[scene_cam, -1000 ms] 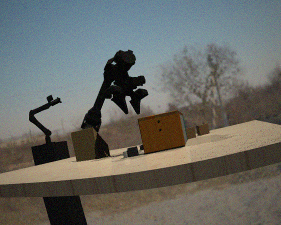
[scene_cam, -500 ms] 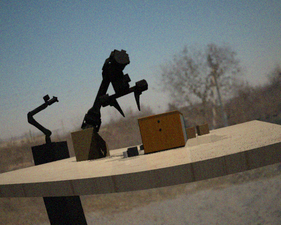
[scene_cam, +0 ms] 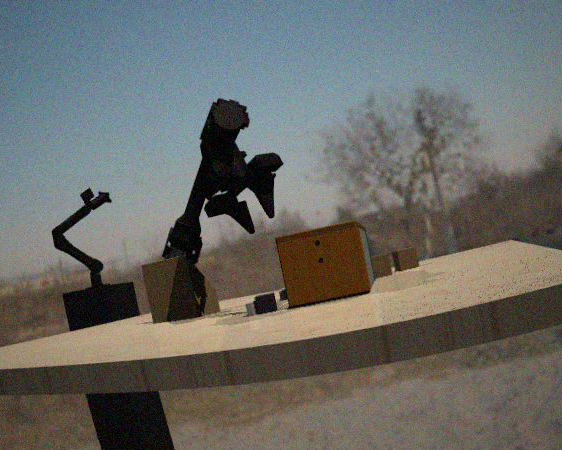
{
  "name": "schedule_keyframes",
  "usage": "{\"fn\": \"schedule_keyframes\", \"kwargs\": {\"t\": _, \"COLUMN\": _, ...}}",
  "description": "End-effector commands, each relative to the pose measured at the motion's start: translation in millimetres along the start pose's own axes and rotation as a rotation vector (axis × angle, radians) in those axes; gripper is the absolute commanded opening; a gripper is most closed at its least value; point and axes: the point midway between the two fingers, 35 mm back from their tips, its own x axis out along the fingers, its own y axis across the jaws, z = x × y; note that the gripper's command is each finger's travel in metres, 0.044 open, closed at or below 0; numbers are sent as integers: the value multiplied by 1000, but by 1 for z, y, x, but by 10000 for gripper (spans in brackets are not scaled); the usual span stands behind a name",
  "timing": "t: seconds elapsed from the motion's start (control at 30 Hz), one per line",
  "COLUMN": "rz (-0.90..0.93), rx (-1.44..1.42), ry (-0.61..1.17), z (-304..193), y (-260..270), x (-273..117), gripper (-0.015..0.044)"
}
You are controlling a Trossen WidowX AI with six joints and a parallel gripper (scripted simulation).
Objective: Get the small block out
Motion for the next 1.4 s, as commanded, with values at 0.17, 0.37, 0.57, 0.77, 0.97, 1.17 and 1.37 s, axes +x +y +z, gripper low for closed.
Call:
{"fn": "schedule_keyframes", "kwargs": {"t": 0.17, "rz": -6, "rx": 1003, "ry": 135, "z": 14, "y": 0, "x": -7, "gripper": 285}}
{"fn": "schedule_keyframes", "kwargs": {"t": 0.37, "rz": -6, "rx": 1003, "ry": 135, "z": 14, "y": 0, "x": -7, "gripper": 285}}
{"fn": "schedule_keyframes", "kwargs": {"t": 0.57, "rz": -6, "rx": 1003, "ry": 135, "z": 14, "y": 0, "x": -7, "gripper": 285}}
{"fn": "schedule_keyframes", "kwargs": {"t": 0.77, "rz": -6, "rx": 1003, "ry": 135, "z": 14, "y": 0, "x": -7, "gripper": 285}}
{"fn": "schedule_keyframes", "kwargs": {"t": 0.97, "rz": -5, "rx": 1003, "ry": 135, "z": 20, "y": -14, "x": 48, "gripper": 285}}
{"fn": "schedule_keyframes", "kwargs": {"t": 1.17, "rz": -8, "rx": 1003, "ry": 138, "z": 21, "y": -30, "x": 83, "gripper": 285}}
{"fn": "schedule_keyframes", "kwargs": {"t": 1.37, "rz": -8, "rx": 1003, "ry": 138, "z": 21, "y": -30, "x": 87, "gripper": 285}}
